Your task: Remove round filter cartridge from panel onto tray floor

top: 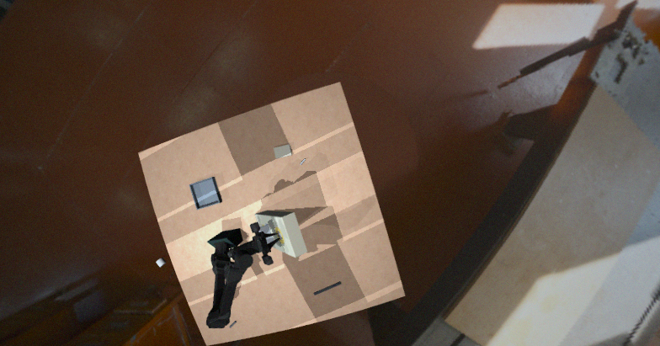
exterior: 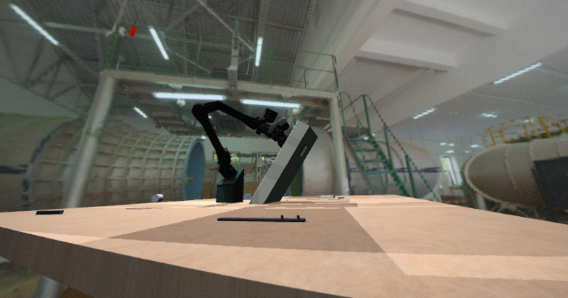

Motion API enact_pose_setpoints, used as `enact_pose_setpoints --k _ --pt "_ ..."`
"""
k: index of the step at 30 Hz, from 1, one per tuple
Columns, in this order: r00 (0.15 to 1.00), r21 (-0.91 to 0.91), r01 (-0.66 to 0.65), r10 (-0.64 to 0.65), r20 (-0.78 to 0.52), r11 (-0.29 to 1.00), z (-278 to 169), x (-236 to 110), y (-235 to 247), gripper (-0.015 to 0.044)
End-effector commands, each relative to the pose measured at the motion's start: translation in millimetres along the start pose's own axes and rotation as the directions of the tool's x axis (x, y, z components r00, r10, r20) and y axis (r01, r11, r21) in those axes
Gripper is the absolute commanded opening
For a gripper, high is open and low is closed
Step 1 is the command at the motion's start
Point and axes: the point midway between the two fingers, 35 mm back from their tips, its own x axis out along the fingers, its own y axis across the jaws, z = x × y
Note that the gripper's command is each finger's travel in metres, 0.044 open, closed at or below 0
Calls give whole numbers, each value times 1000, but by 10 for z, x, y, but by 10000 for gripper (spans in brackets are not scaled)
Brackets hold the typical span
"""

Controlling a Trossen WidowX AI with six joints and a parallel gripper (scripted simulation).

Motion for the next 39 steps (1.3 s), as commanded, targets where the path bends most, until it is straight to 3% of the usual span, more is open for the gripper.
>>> enact_pose_setpoints --k 1,39 --pt "1000 -4 -4 4 0 1000 -2 19 7 99" --pt "1000 -4 -3 3 0 1000 -6 141 12 99"
